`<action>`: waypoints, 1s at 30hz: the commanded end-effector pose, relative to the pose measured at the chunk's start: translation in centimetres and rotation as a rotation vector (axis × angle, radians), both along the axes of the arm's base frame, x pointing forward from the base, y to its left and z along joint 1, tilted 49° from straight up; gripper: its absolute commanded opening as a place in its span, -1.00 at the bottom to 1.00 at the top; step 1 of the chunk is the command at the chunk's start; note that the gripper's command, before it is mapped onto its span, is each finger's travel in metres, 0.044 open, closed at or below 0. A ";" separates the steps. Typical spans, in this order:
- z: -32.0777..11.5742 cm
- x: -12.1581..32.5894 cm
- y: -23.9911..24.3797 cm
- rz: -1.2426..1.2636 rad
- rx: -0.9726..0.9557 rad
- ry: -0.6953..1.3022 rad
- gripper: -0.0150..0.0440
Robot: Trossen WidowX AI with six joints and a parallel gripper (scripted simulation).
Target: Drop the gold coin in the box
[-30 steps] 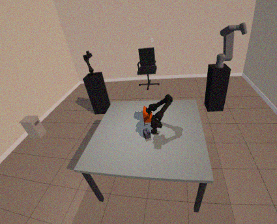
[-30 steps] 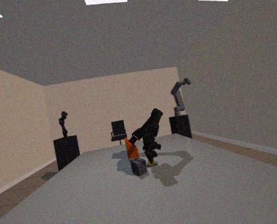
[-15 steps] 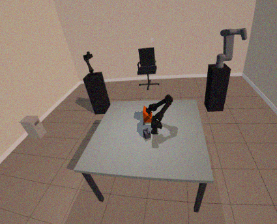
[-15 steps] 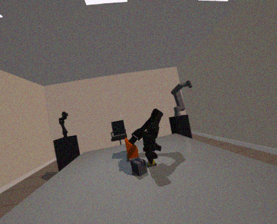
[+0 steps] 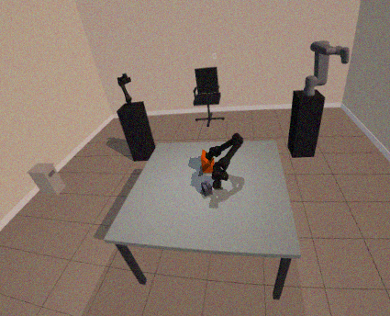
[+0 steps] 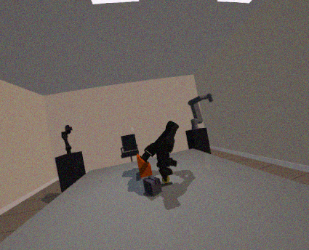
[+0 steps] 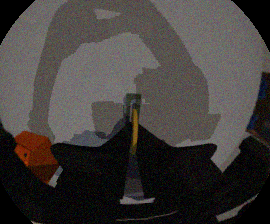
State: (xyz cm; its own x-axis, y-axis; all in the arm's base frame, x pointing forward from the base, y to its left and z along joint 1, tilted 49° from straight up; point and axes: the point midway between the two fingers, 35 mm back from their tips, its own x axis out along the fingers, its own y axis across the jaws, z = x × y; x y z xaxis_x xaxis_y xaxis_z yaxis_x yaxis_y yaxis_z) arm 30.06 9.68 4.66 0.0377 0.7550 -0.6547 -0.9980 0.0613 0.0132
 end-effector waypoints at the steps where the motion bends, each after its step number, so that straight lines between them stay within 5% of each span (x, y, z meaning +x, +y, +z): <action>1: 0.7 0.3 -0.9 -0.002 -0.003 -0.010 -0.49; 30: 5.5 -0.3 -6.2 -0.001 0.000 -0.009 -0.49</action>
State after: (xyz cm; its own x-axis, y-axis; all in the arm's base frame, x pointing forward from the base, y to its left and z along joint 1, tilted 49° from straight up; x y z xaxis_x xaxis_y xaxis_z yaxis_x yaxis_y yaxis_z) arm 29.74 4.05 9.63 0.0401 0.7576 -0.6515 -0.9979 0.0633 0.0122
